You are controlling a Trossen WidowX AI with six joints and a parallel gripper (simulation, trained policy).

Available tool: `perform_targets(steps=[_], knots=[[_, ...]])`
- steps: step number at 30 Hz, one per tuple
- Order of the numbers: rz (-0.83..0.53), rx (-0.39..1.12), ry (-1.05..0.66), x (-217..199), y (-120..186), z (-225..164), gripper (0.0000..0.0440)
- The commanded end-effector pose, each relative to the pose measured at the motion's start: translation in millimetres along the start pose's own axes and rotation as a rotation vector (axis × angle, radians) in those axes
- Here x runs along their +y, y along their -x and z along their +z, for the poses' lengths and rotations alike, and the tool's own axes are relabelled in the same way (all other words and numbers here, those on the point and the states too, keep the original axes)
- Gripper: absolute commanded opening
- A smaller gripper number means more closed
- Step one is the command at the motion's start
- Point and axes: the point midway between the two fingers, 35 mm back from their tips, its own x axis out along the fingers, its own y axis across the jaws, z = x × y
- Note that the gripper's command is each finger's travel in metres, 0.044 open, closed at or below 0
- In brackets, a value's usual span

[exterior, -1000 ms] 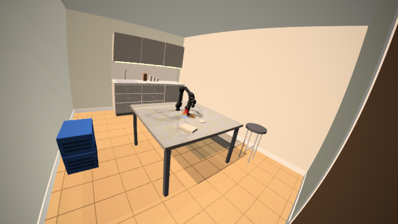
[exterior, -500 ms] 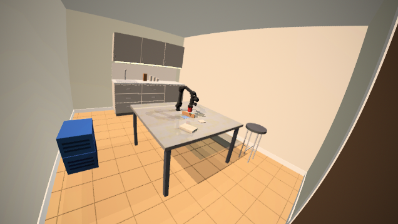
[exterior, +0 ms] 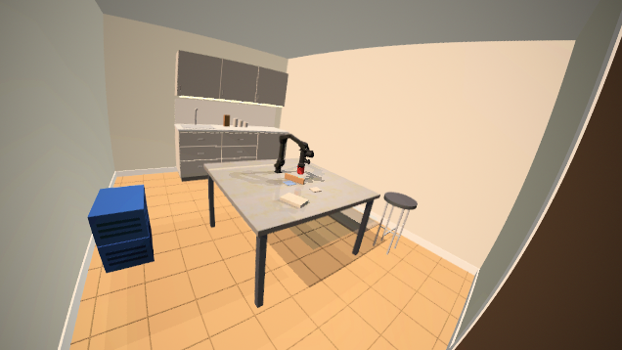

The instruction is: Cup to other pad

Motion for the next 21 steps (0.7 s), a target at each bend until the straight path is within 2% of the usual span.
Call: perform_targets(steps=[1,21], knots=[[-0.007,-0.012,0.013,10.4,-2.1,3.1,0.0],[-0.018,-0.031,0.03,48.3,-37.8,-1.0,0.0]])
